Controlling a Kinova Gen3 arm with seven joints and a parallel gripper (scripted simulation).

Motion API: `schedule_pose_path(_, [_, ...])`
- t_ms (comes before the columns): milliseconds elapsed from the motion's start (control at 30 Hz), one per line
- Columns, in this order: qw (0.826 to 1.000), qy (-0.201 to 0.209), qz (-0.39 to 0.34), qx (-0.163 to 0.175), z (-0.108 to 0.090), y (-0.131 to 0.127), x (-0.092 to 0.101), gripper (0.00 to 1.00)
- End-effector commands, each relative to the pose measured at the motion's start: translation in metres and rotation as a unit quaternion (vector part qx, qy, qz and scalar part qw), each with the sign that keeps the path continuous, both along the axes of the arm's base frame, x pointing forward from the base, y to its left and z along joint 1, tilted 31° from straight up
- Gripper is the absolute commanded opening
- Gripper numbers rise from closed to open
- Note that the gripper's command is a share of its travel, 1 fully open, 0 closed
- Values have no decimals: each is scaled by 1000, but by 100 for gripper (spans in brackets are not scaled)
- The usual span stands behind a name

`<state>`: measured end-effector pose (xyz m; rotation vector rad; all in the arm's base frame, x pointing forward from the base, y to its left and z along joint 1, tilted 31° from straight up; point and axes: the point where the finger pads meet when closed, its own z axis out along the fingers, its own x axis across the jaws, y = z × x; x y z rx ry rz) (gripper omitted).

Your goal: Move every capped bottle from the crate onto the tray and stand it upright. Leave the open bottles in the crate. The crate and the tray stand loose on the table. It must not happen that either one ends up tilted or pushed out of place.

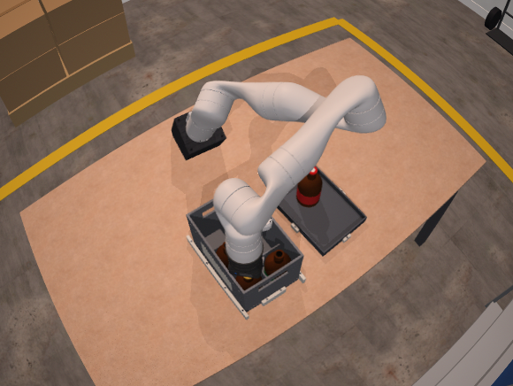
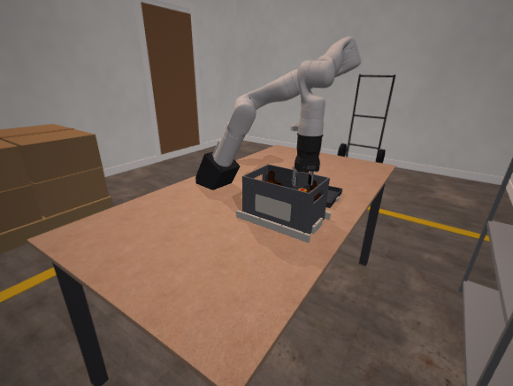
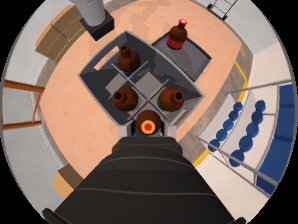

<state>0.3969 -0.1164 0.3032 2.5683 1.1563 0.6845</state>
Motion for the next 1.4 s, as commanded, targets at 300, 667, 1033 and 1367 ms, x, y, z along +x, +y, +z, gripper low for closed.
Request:
schedule_pose_path(300, [1000, -1, 0, 0, -11, 0, 7, 100])
schedule_pose_path(667, [1000, -1, 1, 0, -20, 0, 14, 100])
schedule_pose_path(1033, [1000, -1, 0, 0, -33, -2, 20, 100])
schedule_pose_path(1367, [1000, -1, 1, 0, -38, -1, 23, 100])
